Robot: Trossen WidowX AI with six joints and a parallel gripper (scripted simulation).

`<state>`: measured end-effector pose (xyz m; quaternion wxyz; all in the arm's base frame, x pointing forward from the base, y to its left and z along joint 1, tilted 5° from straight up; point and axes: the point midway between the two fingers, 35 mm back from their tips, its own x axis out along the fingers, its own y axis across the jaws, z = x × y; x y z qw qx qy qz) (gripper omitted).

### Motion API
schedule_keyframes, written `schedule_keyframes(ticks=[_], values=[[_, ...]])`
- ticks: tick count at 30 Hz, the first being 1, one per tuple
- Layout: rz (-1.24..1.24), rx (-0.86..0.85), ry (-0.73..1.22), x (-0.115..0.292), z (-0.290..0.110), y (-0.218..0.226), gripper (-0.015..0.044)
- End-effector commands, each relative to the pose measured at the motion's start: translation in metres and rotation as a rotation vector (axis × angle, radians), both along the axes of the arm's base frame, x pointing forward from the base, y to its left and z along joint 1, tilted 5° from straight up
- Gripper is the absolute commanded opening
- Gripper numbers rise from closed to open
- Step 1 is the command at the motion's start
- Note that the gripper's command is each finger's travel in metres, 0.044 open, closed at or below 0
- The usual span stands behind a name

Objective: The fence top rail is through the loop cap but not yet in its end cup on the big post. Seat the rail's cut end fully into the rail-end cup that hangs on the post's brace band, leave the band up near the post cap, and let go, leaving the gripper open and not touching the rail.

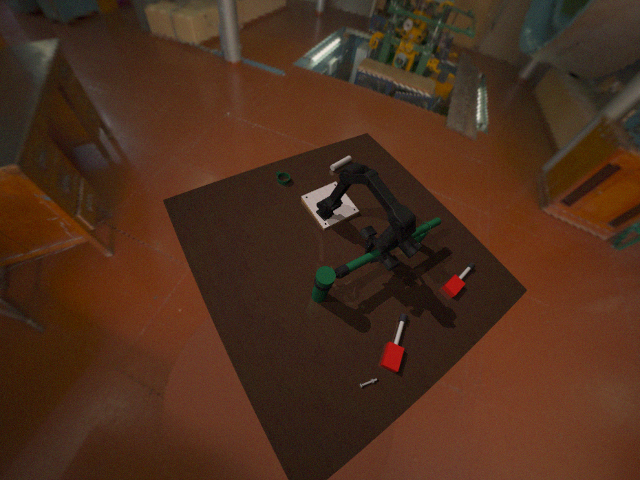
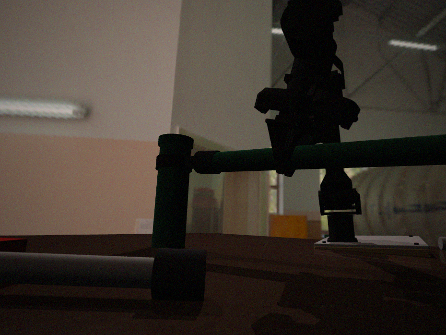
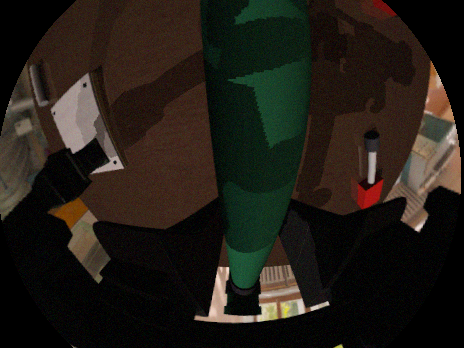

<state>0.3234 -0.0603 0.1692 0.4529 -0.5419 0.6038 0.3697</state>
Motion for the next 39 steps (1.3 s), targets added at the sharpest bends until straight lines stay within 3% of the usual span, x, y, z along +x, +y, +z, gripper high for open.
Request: schedule_keyframes(ticks=[1,39], values=[[-0.001,-0.014,-0.005,-0.002,0.004,-0.006,0.0000],[0.000,0.000,-0.002,-0.004,0.003,-0.019,0.0000]])
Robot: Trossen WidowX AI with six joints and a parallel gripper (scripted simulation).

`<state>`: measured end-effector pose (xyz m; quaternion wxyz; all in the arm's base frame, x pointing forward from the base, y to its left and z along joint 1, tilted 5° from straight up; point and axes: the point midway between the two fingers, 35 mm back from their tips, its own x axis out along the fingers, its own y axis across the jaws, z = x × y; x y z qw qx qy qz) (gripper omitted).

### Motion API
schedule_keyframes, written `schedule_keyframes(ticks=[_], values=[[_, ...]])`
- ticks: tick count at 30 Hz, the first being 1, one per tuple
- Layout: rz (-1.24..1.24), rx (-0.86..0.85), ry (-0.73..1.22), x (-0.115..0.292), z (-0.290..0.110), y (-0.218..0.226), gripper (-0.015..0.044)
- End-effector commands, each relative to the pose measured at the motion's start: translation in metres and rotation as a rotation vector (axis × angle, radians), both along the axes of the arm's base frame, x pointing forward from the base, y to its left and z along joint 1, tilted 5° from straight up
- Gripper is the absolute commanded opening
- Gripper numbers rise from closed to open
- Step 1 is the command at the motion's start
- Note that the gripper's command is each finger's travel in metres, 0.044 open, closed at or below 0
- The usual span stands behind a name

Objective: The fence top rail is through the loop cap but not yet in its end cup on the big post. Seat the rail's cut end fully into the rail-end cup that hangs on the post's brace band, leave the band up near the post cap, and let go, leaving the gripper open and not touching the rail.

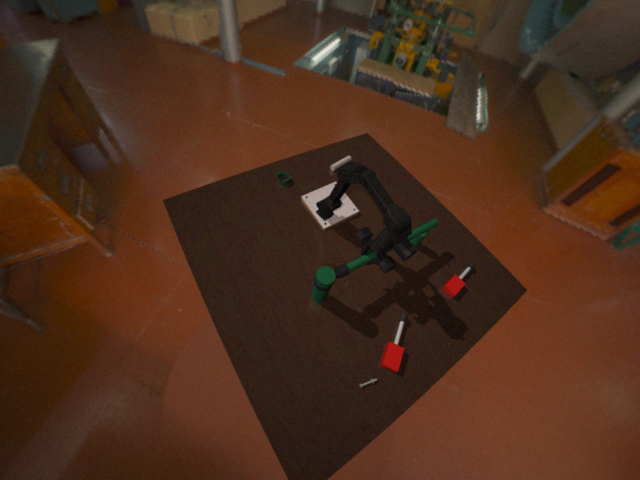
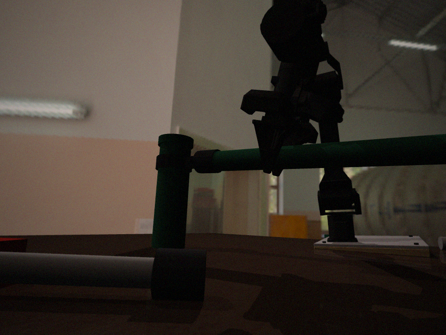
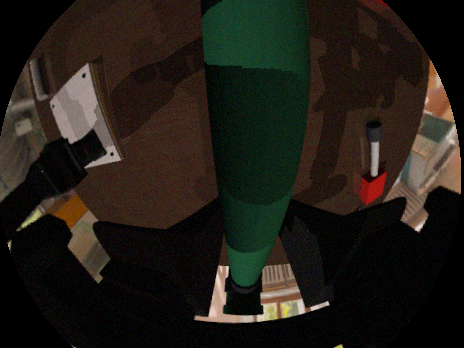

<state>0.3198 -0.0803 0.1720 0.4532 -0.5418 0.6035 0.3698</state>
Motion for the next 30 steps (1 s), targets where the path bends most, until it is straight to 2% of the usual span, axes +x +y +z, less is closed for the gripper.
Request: schedule_keyframes(ticks=[1,17,30], values=[[0.000,-0.001,-0.001,0.000,0.000,0.001,0.0026],[0.001,0.000,-0.002,0.003,0.014,0.017,0.0440],[0.019,0.001,-0.024,0.003,0.040,0.043,0.0440]])
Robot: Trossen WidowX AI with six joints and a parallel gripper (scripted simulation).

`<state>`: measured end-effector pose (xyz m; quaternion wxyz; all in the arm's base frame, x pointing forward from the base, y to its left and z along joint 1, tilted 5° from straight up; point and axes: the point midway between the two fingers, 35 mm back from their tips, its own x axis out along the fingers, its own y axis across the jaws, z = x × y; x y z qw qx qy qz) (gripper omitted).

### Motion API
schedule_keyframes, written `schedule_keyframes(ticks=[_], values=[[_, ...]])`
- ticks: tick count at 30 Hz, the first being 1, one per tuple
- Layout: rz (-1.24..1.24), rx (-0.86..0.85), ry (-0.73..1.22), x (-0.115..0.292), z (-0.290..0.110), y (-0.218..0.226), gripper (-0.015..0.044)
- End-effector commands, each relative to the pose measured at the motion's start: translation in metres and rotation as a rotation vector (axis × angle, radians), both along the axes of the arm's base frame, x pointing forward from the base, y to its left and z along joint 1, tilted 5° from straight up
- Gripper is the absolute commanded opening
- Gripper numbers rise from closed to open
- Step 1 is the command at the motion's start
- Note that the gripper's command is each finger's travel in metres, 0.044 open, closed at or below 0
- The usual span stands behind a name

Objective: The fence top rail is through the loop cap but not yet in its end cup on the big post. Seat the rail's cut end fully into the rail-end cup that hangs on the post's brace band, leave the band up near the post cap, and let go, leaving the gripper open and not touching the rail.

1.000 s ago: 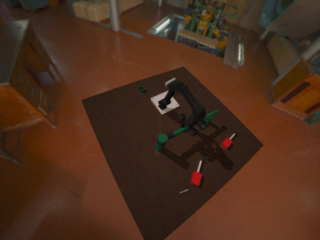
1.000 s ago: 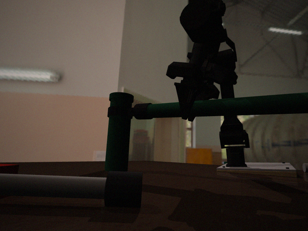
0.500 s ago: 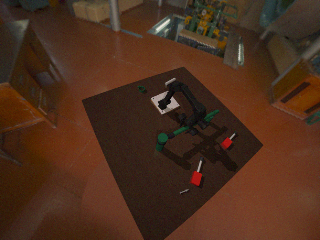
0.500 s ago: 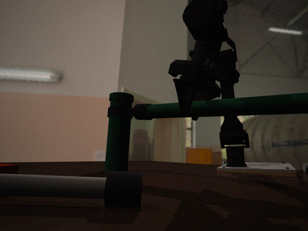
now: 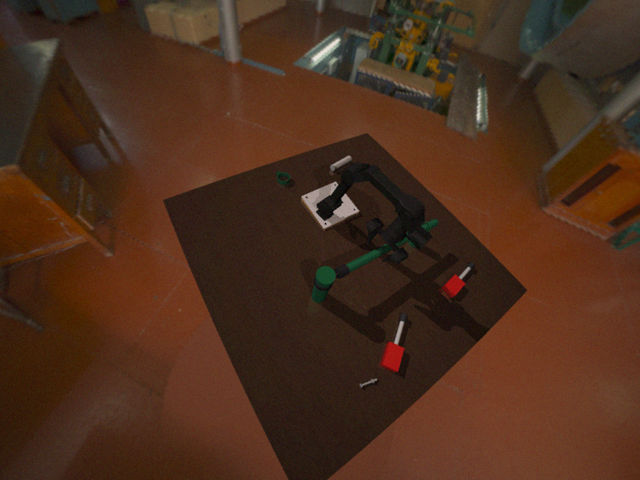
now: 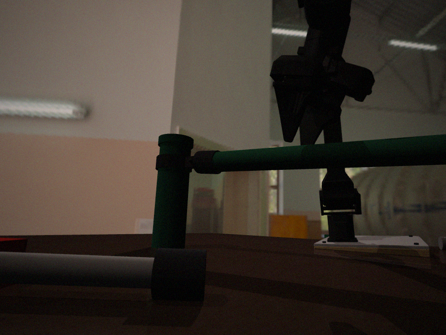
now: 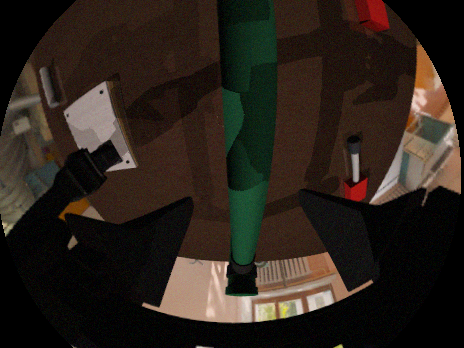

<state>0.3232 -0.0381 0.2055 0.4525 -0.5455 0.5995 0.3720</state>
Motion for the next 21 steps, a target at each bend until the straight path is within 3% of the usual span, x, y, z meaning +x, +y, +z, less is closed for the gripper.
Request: schedule_keyframes(ticks=[1,5,21], values=[[0.016,-0.001,-0.042,-0.001,0.013,0.004,0.0440],[0.043,-0.001,-0.109,-0.005,0.036,0.011,0.0440],[0.043,-0.001,-0.109,-0.005,0.036,0.011,0.0440]])
